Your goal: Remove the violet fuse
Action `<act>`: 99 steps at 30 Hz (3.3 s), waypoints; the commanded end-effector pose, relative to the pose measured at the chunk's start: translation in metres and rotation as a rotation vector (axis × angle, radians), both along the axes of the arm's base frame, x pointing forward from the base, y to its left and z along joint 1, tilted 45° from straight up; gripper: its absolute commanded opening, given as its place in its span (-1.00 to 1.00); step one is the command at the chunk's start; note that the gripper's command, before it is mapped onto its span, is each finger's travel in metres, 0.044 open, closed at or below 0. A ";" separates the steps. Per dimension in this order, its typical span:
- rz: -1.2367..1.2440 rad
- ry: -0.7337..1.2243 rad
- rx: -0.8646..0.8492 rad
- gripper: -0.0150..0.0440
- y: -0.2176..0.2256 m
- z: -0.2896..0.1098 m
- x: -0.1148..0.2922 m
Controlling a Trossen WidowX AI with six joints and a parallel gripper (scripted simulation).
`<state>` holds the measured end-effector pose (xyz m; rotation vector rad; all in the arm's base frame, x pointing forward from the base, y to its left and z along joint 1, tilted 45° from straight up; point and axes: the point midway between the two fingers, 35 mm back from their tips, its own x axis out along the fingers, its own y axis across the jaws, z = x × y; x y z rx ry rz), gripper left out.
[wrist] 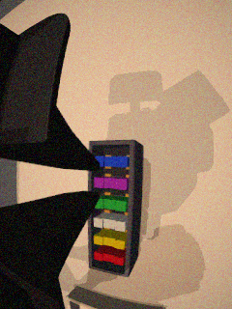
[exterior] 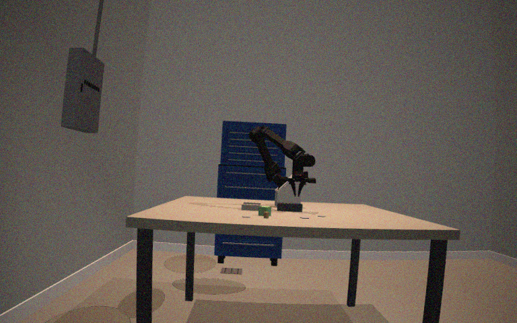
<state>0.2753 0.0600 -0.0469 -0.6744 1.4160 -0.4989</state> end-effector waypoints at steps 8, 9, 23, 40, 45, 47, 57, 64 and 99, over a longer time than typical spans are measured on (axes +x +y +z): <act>0.000 0.013 -0.014 -0.26 -0.010 -0.003 0.000; 0.000 0.013 -0.014 -0.26 -0.011 -0.004 0.000; 0.001 0.013 -0.014 -0.26 -0.021 -0.013 0.000; 0.000 0.013 -0.015 -0.26 -0.028 -0.020 0.000; 0.000 0.013 -0.015 -0.26 -0.028 -0.020 0.000; 0.000 0.013 -0.015 -0.26 -0.029 -0.021 0.000; 0.000 0.013 -0.016 -0.26 -0.035 -0.026 0.001; 0.000 0.013 -0.016 -0.26 -0.036 -0.027 0.001; -0.001 0.011 -0.012 -0.49 -0.029 -0.022 0.001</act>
